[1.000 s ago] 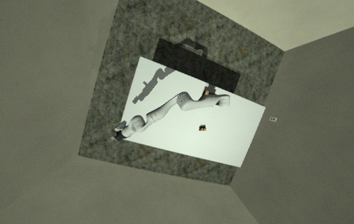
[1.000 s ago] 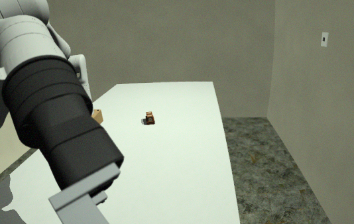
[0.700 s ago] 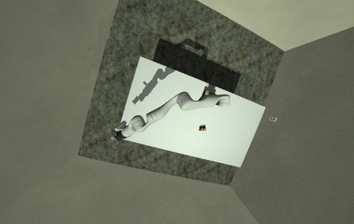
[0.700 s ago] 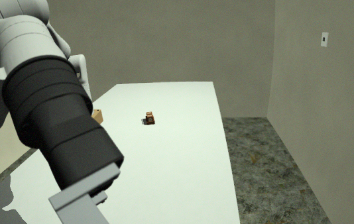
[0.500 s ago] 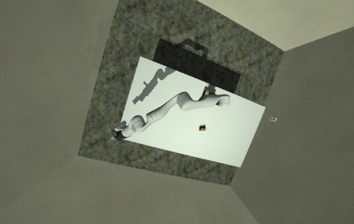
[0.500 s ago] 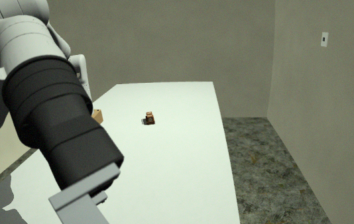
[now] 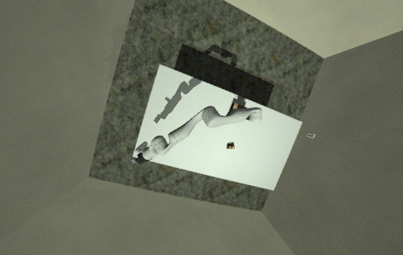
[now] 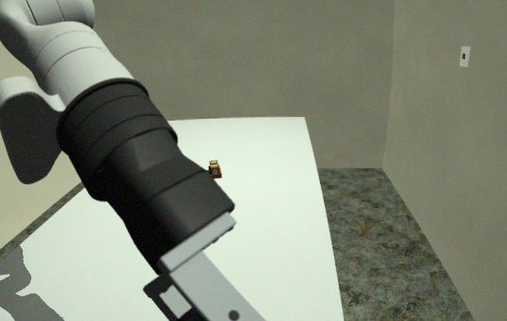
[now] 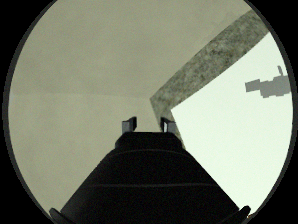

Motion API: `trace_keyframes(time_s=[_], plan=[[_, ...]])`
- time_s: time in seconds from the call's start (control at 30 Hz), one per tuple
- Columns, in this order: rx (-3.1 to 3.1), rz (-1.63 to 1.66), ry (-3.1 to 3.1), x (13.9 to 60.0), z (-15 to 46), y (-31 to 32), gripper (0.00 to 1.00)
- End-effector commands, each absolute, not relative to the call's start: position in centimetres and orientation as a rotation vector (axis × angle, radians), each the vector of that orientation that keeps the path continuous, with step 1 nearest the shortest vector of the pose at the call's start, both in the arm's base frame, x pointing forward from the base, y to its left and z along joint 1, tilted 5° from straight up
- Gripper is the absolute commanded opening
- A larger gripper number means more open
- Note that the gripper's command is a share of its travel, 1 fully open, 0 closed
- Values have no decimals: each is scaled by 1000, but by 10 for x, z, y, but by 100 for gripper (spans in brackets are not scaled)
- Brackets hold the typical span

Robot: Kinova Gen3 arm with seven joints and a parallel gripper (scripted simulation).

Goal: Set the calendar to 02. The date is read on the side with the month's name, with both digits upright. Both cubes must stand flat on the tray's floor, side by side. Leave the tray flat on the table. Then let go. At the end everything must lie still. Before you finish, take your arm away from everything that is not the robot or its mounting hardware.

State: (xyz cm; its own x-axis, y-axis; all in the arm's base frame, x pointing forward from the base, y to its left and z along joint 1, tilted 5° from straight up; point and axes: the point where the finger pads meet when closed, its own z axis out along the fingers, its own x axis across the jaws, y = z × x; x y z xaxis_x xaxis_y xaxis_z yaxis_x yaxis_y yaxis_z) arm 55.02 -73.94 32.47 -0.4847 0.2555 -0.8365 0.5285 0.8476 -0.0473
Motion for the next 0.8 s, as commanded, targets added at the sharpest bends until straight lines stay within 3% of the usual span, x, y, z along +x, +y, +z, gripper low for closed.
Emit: trace_keyframes(time_s=[0.0,0.1,0.4,0.6,0.67,0.77], plan=[[521,-328,2122,583,324,-699,100],[508,-307,2135,593,321,-684,100],[405,-157,2244,655,294,-557,100],[338,-74,2317,678,275,-474,100],[338,-74,2317,678,275,-474,100],[287,-20,2372,687,262,-414,100]])
